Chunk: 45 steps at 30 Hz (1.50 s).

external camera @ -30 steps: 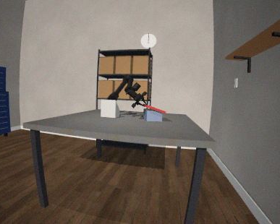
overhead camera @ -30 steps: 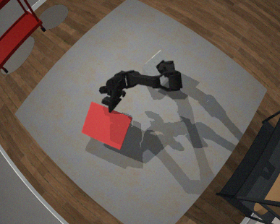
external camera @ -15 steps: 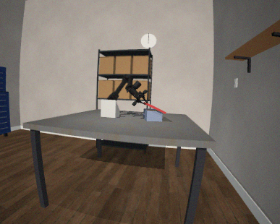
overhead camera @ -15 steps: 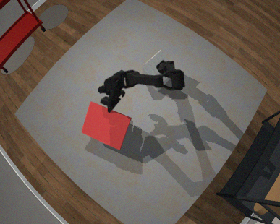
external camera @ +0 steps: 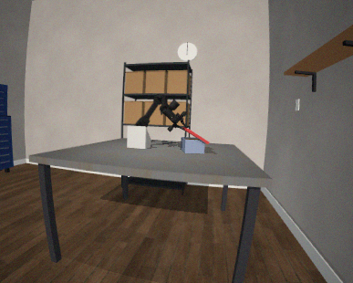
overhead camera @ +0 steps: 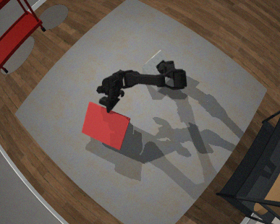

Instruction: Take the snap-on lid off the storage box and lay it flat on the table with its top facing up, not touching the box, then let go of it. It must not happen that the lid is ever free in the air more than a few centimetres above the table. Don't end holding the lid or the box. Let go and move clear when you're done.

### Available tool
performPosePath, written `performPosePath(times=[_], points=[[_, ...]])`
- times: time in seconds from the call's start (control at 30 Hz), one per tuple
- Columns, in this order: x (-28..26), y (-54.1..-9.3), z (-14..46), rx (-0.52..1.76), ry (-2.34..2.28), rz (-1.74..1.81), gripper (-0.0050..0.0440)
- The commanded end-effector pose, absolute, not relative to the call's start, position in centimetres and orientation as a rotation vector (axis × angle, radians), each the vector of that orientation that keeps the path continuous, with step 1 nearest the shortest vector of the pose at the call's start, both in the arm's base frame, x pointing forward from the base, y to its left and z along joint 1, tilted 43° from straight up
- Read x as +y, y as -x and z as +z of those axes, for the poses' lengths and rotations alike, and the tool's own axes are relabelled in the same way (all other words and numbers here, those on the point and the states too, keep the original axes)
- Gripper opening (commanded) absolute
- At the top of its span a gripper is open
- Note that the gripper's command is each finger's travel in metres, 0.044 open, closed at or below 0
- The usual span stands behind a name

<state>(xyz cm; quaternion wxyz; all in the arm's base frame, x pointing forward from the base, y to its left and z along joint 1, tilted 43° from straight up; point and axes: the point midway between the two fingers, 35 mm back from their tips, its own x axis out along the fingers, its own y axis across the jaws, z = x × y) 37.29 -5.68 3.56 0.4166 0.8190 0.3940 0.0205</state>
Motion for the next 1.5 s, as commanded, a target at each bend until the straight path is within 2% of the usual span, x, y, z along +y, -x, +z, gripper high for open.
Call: performPosePath(times=[0.0, 1.47], points=[[-6.3, -37.9, 4.7, 0.971, -2.037, 0.072, -0.005], [-10.1, -38.2, 8.9, 0.971, -2.037, 0.072, -0.005]])
